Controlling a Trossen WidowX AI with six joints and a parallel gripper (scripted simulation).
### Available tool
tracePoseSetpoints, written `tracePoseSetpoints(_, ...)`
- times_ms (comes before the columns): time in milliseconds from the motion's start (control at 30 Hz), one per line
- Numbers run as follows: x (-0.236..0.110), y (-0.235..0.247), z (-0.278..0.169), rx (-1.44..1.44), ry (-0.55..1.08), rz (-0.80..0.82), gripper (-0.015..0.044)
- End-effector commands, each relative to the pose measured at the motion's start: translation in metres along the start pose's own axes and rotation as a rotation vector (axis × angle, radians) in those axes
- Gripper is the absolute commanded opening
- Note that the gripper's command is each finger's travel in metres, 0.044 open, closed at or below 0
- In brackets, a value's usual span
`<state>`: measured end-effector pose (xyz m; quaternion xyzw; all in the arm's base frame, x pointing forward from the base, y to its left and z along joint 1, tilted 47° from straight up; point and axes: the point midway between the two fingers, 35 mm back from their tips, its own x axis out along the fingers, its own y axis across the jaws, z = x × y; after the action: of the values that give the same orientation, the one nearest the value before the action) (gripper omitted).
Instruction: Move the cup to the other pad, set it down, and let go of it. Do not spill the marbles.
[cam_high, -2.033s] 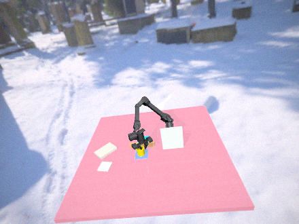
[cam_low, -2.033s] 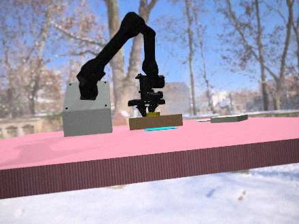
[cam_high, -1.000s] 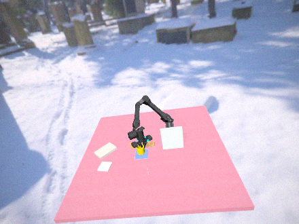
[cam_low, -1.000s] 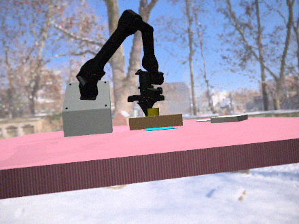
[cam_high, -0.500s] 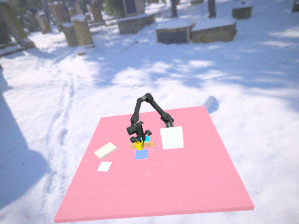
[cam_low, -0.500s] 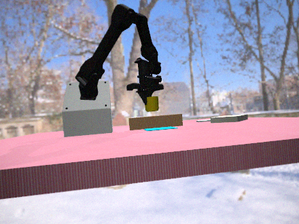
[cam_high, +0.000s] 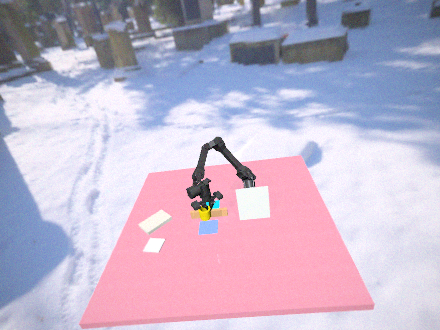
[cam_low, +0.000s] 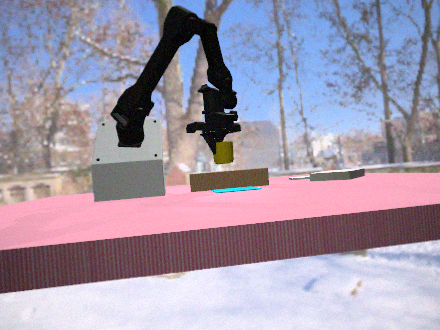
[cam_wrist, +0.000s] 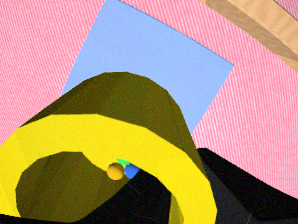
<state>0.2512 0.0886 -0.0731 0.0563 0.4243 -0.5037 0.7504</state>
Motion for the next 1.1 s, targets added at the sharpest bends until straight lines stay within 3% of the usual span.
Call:
tracePoseSetpoints(0, 0.000, 0.000, 0.000, -0.002, -0.001, 0.000, 0.0000)
tracePoseSetpoints(1067, -0.003, -0.028, 0.052, 0.005, 0.003, -0.003, 0.0000)
